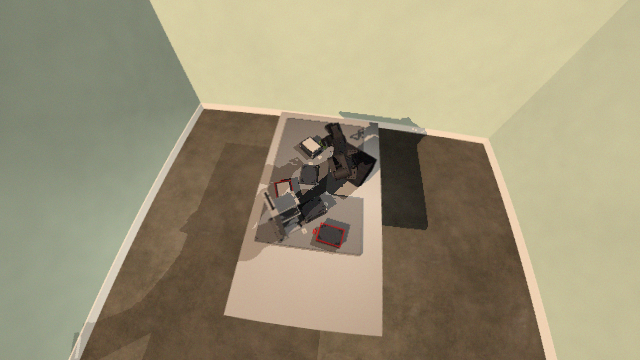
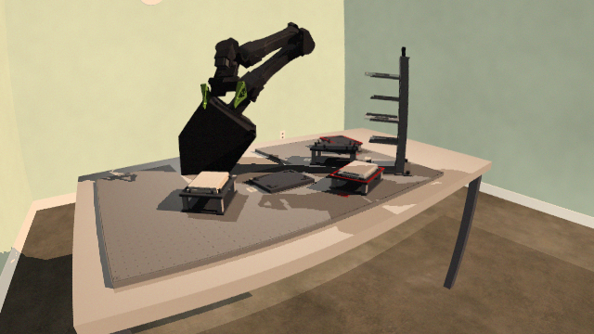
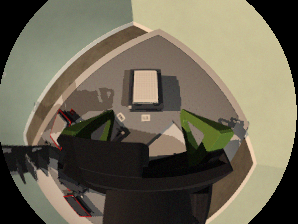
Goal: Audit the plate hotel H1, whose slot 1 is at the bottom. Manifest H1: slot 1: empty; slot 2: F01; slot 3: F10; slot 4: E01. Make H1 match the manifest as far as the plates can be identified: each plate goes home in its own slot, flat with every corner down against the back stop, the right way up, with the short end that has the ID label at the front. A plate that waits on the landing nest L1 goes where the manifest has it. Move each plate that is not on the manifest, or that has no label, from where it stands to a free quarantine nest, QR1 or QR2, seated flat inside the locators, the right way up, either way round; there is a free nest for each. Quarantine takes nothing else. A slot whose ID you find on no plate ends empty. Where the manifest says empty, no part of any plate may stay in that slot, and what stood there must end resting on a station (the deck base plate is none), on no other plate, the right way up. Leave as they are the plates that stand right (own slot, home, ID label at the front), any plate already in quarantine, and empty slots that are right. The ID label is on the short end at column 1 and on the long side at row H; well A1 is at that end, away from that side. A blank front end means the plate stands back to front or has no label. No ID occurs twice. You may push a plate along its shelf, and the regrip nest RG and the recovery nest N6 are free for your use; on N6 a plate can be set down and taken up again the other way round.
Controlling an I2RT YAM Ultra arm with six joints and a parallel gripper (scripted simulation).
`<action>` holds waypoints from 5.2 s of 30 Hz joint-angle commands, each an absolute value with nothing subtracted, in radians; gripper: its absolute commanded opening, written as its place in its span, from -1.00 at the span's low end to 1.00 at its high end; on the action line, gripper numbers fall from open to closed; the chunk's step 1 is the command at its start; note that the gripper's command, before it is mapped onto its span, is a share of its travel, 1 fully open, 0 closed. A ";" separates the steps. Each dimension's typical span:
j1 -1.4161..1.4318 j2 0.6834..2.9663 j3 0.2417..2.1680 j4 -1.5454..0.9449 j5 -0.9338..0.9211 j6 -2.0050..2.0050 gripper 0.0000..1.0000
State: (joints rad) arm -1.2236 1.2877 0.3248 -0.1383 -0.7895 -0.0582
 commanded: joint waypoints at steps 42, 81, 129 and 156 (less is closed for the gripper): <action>-1.009 1.876 1.026 -0.474 -0.698 -0.060 1.00; -0.944 2.430 1.936 -1.398 -0.602 -0.355 1.00; -0.895 2.754 2.502 -1.567 -0.609 -0.318 1.00; -0.818 2.906 2.639 -1.445 -0.641 -0.210 1.00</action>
State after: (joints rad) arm -0.8200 2.8716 2.5969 -1.4742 -0.6247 -0.2512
